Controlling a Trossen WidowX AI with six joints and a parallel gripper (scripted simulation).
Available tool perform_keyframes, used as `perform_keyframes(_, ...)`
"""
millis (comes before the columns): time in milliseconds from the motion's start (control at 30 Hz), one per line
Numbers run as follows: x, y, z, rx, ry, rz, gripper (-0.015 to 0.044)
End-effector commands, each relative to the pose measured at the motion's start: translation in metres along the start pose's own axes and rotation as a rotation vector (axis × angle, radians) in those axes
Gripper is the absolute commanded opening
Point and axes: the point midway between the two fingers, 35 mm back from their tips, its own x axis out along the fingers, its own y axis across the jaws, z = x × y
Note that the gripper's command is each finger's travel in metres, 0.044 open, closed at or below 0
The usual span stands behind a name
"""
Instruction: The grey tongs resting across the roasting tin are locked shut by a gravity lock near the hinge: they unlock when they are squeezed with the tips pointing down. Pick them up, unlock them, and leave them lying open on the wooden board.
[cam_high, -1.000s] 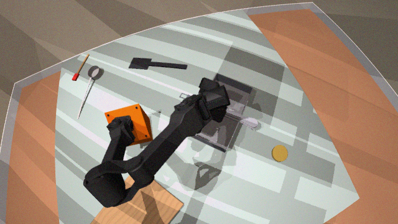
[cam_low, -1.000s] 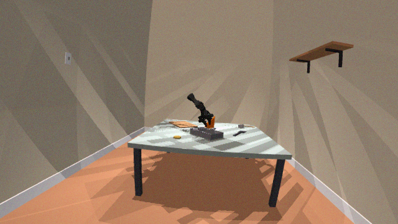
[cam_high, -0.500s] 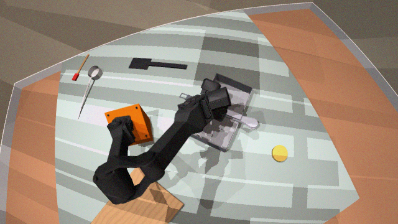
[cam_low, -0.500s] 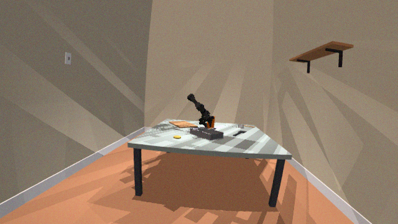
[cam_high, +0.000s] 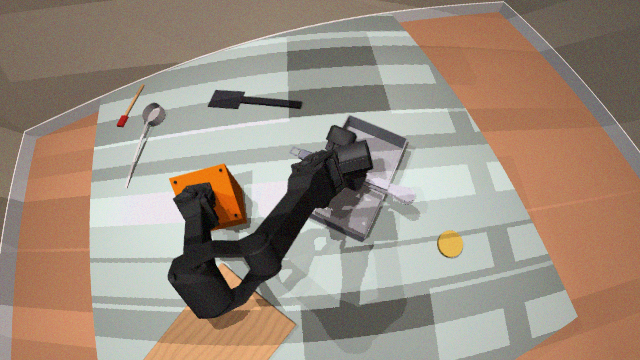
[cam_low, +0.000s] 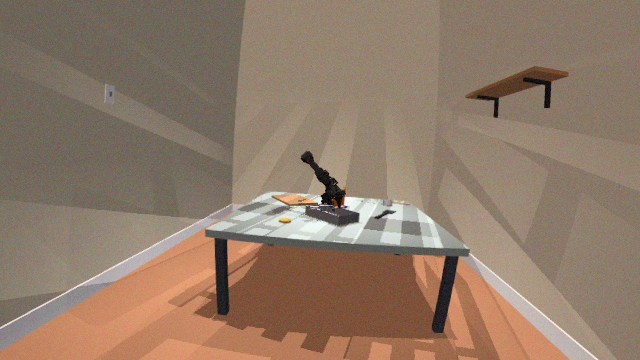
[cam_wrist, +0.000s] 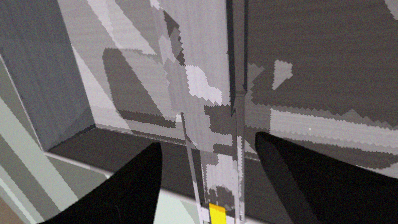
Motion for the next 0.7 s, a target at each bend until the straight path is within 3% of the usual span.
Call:
perform_keyframes(0,0.007,0.001,-0.001,-0.007,0.003,0.004,0.0260)
perform_keyframes(300,0.020,-0.001,-0.003,-0.007,0.002,0.004,0.0260)
perform_keyframes(533,0.016,-0.002,-0.001,0.000,0.000,-0.001,0.0076)
perform_keyframes(667,0.016,-0.002,-0.001,0.000,0.000,-0.001,0.0050)
